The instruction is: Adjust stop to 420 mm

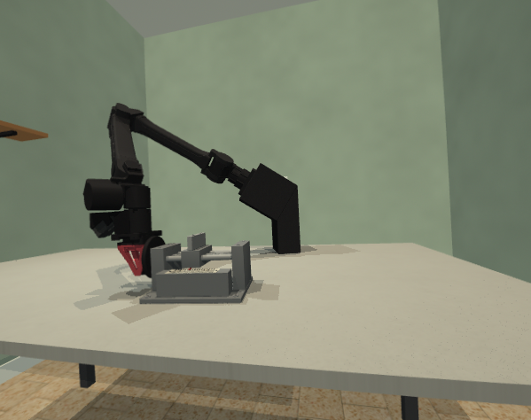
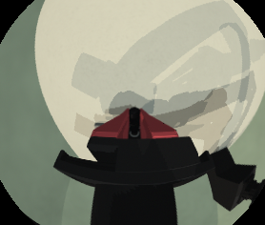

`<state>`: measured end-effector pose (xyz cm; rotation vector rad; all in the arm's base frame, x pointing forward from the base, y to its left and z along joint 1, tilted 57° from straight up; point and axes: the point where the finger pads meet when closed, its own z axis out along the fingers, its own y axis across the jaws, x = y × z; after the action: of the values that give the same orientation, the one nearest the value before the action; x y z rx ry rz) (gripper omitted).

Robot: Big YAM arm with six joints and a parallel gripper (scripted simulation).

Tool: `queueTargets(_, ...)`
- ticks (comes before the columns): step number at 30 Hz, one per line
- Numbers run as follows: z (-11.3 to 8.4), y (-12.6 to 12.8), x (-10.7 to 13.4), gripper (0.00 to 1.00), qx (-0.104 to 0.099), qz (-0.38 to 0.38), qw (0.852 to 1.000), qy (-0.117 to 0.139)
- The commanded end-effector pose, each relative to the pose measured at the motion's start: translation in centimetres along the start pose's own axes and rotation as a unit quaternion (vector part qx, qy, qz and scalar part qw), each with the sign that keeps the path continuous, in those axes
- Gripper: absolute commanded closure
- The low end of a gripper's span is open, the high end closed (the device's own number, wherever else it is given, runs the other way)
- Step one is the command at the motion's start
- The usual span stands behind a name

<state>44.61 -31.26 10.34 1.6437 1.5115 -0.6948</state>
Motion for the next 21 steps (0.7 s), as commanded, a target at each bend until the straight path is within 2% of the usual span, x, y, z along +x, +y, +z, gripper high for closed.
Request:
queueTargets(1, -0.2, -1.3, -1.4, 0.94, 0.005, 0.009, 1.000, -0.009)
queueTargets(9, 0.1, -1.7, -0.8, 0.94, 0.010, 0.003, 1.000, -0.007)
queueTargets(12, -0.4, -1.8, -1.3, 0.94, 0.007, 0.009, 1.000, -0.008)
queueTargets(21, -1.6, -2.7, -0.9, 0.94, 0.007, 0.008, 1.000, -0.005)
